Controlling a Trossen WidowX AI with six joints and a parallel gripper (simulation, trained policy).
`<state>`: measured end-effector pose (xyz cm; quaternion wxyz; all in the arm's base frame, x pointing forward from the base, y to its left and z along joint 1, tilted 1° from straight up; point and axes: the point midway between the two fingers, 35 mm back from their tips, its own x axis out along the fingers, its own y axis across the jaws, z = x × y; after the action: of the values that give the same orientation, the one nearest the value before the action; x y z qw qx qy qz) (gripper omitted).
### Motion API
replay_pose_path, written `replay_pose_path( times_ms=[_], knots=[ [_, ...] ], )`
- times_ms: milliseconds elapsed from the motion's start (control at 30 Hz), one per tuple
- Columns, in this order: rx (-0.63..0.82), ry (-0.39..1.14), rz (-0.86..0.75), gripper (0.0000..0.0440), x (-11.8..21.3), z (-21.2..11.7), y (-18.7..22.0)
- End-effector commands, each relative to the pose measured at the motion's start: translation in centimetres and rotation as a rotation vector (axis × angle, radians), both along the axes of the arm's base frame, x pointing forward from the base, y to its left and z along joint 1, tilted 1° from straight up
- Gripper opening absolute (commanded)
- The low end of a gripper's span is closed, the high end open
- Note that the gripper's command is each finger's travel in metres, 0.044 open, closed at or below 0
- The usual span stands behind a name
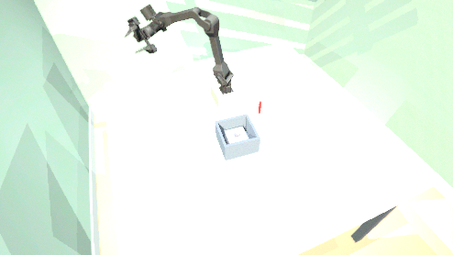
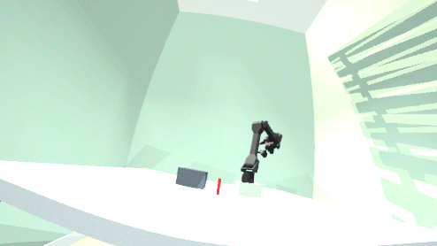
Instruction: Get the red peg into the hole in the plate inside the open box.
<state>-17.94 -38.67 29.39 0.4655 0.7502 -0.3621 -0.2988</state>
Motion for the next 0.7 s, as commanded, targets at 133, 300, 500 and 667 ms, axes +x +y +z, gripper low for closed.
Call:
replay_pose_path(
  times_ms=[133,300,500,667],
  knots=[
    [-0.025,0.065,0.064,0.0440,3.8,1.1,-1.5],
    [-0.013,0.131,0.147,0.0440,10.0,1.6,-3.0],
    [0.007,0.208,0.253,0.0440,17.6,1.9,-3.2],
    [0.023,0.272,0.345,0.0440,23.7,1.9,-2.2]
  ],
)
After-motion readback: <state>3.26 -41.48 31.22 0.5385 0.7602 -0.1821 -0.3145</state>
